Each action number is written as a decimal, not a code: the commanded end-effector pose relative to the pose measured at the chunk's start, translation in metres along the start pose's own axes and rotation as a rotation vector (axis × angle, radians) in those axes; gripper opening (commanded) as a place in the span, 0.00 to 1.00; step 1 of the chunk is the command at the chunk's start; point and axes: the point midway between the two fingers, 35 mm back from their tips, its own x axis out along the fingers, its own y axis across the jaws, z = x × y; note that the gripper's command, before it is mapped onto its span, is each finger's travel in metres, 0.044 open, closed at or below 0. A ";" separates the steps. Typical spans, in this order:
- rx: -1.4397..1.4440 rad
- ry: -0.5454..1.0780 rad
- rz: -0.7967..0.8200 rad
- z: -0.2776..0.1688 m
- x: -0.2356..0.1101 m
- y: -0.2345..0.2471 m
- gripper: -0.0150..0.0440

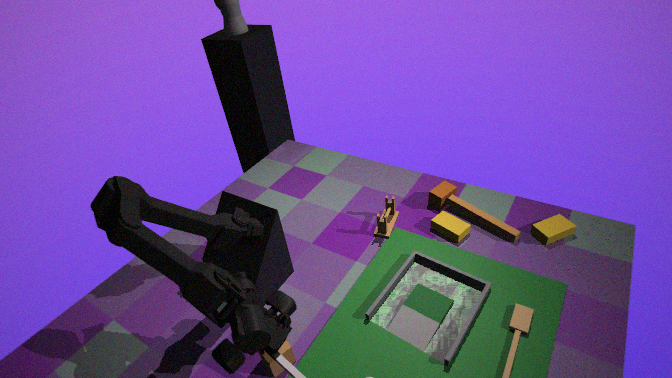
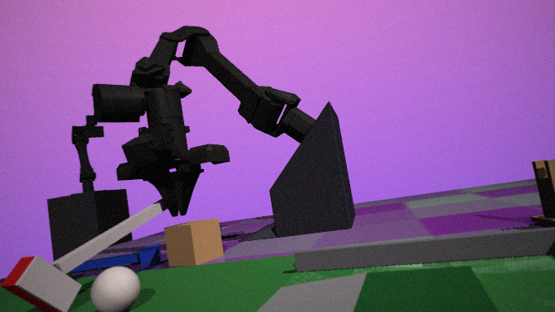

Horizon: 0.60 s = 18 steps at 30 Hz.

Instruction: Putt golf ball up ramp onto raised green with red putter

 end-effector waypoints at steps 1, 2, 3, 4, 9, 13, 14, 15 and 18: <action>-0.015 0.003 0.029 0.005 0.002 0.044 0.25; -0.015 0.004 0.031 0.005 0.002 0.058 0.25; -0.015 0.005 0.031 0.005 0.002 0.072 0.25; -0.016 0.004 0.029 0.004 0.002 0.086 0.25; -0.019 -0.006 0.005 -0.006 -0.001 0.128 0.25; -0.019 -0.006 0.006 -0.006 -0.003 0.128 0.25; -0.019 -0.006 0.007 -0.005 -0.005 0.128 0.25; -0.019 -0.006 0.008 -0.005 -0.008 0.129 0.25; -0.019 -0.006 0.011 -0.004 -0.020 0.130 0.25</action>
